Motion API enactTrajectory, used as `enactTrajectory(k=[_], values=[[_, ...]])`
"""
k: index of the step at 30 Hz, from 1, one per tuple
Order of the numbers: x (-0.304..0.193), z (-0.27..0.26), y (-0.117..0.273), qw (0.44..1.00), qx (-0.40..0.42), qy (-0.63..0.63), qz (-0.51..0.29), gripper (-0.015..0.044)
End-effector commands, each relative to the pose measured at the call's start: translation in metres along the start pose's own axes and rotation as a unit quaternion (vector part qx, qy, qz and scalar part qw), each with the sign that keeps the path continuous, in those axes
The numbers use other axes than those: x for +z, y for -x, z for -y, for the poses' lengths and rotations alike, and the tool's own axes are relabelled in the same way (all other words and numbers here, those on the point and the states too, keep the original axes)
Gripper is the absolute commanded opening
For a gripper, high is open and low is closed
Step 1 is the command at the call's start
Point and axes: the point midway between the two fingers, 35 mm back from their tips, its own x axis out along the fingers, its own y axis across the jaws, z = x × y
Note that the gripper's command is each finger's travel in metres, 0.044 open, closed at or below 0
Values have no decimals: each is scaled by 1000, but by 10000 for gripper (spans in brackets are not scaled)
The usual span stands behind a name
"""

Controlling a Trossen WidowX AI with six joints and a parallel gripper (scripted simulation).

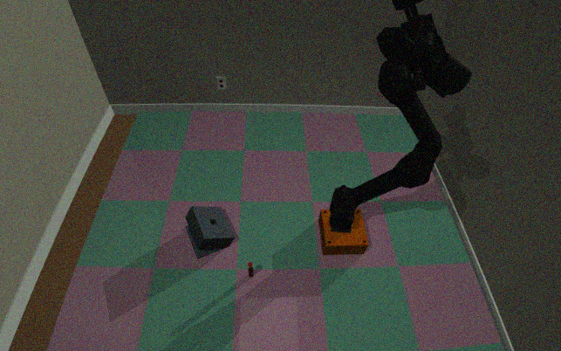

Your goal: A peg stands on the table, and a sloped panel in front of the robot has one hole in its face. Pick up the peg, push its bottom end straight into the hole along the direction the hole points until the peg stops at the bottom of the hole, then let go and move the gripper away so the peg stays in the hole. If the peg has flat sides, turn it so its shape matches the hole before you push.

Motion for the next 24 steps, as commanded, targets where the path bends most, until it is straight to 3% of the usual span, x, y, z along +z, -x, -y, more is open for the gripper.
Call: enactTrajectory(k=[1,12,24], values=[[1,1,0,1000,-1,3,0,426],[56,70,9,957,-93,273,-37,440],[154,145,51,790,-237,556,-98,440]])
